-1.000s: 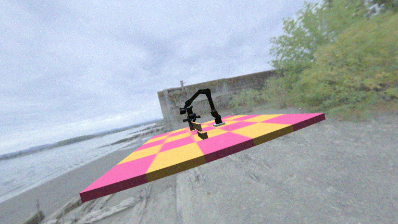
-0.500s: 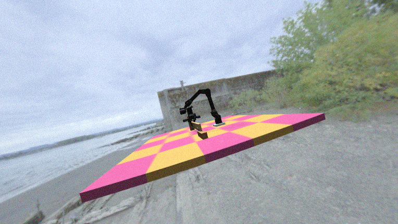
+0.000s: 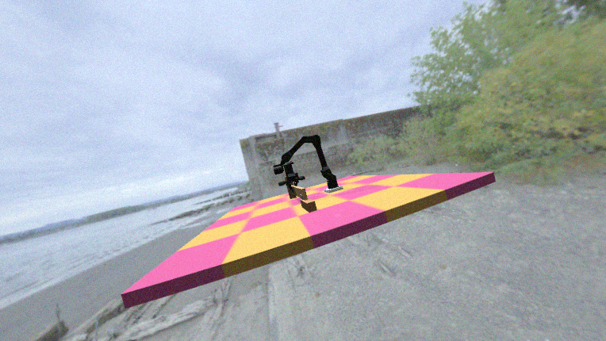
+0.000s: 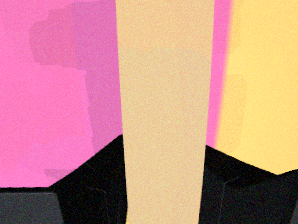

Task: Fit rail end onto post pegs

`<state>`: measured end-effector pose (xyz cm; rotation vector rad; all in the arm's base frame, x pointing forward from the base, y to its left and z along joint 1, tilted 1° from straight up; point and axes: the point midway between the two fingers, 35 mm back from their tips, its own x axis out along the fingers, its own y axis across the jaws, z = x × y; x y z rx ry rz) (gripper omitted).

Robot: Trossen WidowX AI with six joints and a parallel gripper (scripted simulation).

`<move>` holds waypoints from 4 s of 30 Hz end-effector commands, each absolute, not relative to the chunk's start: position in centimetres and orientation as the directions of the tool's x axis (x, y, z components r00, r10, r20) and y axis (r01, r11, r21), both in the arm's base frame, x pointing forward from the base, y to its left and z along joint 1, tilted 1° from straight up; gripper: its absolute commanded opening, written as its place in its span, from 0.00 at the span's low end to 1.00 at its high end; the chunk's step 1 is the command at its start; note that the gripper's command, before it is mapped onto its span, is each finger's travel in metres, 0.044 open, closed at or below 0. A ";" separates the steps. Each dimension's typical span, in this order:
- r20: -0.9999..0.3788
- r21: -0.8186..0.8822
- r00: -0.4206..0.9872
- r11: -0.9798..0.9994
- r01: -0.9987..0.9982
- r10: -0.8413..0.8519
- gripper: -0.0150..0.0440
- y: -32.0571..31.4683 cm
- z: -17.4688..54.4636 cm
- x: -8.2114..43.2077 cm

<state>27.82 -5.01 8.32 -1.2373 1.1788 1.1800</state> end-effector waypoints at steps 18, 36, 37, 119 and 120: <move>-0.999 -0.046 0.046 -0.010 -0.999 -0.009 0.25 -5.7 8.7 27.9; -0.999 -0.046 0.046 -0.010 -0.999 -0.010 0.25 -6.3 8.6 28.0; -0.999 -0.046 0.046 -0.010 -0.999 -0.010 0.25 -6.3 8.6 28.0; -0.999 -0.045 0.046 -0.010 -0.999 -0.010 0.25 -6.8 8.5 27.9; -0.999 -0.045 0.046 -0.010 -0.999 -0.010 0.25 -6.8 8.5 27.9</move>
